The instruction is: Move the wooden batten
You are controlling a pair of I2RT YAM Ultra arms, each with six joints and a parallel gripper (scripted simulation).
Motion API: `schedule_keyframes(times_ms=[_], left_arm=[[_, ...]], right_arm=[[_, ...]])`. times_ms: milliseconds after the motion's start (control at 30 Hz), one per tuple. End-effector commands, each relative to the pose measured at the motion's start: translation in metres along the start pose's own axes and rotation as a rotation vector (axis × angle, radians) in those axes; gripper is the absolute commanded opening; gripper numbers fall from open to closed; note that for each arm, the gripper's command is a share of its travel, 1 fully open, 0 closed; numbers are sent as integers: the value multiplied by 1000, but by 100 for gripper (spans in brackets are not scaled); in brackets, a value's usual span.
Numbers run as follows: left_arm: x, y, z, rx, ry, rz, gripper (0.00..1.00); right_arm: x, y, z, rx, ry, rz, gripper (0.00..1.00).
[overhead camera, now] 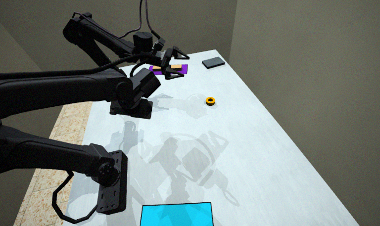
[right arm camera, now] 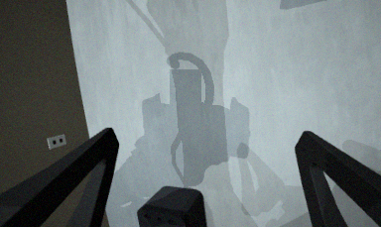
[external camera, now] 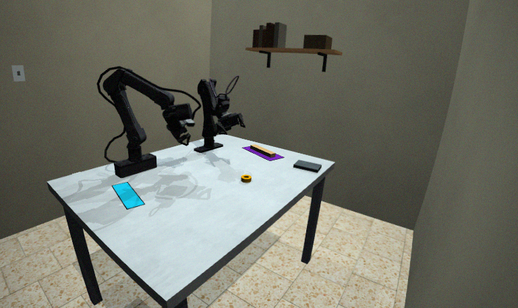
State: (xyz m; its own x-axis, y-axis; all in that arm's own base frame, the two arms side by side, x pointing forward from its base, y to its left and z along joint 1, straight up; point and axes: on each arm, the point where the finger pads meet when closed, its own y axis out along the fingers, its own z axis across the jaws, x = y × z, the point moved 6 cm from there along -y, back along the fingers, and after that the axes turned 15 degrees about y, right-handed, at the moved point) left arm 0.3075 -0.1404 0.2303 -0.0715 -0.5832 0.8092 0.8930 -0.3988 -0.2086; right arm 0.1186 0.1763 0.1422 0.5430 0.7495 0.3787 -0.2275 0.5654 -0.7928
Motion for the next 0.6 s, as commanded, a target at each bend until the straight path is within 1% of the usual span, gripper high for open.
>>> schedule_keyframes(times_ms=[0, 100, 167, 267, 333, 400, 500, 567], left_arm=[[-15, -5, -1, -3, -38, 74, 100], [-35, -17, -1, -9, -97, 182, 100], [-48, -28, 3, 4, -145, 255, 100], [-66, -50, 15, 31, -226, 351, 100], [-72, -60, 25, 50, -272, 393, 100], [-72, -60, 25, 50, -272, 393, 100], [-87, -74, 33, 68, -328, 471, 100], [-98, -84, 42, 91, -374, 530, 100]], right_arm=[[1, -1, 0, 0, -4, -6, 100], [1, -1, 0, 0, -4, -6, 100], [1, -1, 0, 0, -4, -6, 100], [8, 0, -3, -31, -14, -25, 100], [15, 2, -7, -59, -25, -45, 100], [15, 2, -7, -59, -25, -45, 100], [36, 3, -14, -135, -60, -118, 100], [57, 5, -17, -199, -90, -193, 100]])
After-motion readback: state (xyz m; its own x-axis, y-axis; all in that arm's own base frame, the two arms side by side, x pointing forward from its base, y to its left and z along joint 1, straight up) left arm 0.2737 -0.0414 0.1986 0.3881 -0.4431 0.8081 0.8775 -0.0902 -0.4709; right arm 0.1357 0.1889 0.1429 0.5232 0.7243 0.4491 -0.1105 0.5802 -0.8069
